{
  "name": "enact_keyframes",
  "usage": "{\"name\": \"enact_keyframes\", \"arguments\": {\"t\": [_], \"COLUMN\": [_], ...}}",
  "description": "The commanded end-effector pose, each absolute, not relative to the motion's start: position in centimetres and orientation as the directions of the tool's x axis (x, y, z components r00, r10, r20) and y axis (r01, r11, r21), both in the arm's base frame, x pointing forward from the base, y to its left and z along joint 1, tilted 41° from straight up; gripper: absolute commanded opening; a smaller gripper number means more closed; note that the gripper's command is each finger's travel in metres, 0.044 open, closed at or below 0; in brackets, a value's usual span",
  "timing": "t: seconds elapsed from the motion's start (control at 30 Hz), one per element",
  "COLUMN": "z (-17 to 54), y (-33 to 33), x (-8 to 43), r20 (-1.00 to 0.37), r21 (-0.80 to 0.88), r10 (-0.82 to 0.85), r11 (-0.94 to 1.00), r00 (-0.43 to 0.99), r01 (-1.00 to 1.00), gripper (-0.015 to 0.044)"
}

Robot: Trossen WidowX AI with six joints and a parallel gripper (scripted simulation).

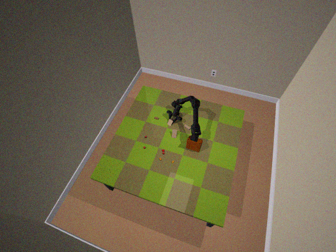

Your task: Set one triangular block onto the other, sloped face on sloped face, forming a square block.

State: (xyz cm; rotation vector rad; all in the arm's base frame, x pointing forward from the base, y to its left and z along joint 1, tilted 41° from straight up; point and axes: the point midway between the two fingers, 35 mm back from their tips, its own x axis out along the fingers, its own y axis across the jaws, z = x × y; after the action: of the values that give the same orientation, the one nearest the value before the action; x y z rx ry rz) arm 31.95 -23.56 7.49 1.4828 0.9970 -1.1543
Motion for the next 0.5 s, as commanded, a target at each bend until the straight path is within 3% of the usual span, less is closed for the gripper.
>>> {"name": "enact_keyframes", "arguments": {"t": [0.0, 0.17, 0.47], "z": [7.5, 8.3, 11.6], "y": [-23.6, -22.9, -20.0], "x": [32.0, 32.1, 32.2], "r20": [-0.976, -0.976, -0.976], "r21": [0.204, 0.204, 0.204], "r10": [0.038, 0.039, 0.04], "r11": [-0.192, -0.192, -0.193], "r00": [0.215, 0.215, 0.215], "r01": [0.96, 0.96, 0.96], "gripper": [0.0124, 0.0, 0.0]}}
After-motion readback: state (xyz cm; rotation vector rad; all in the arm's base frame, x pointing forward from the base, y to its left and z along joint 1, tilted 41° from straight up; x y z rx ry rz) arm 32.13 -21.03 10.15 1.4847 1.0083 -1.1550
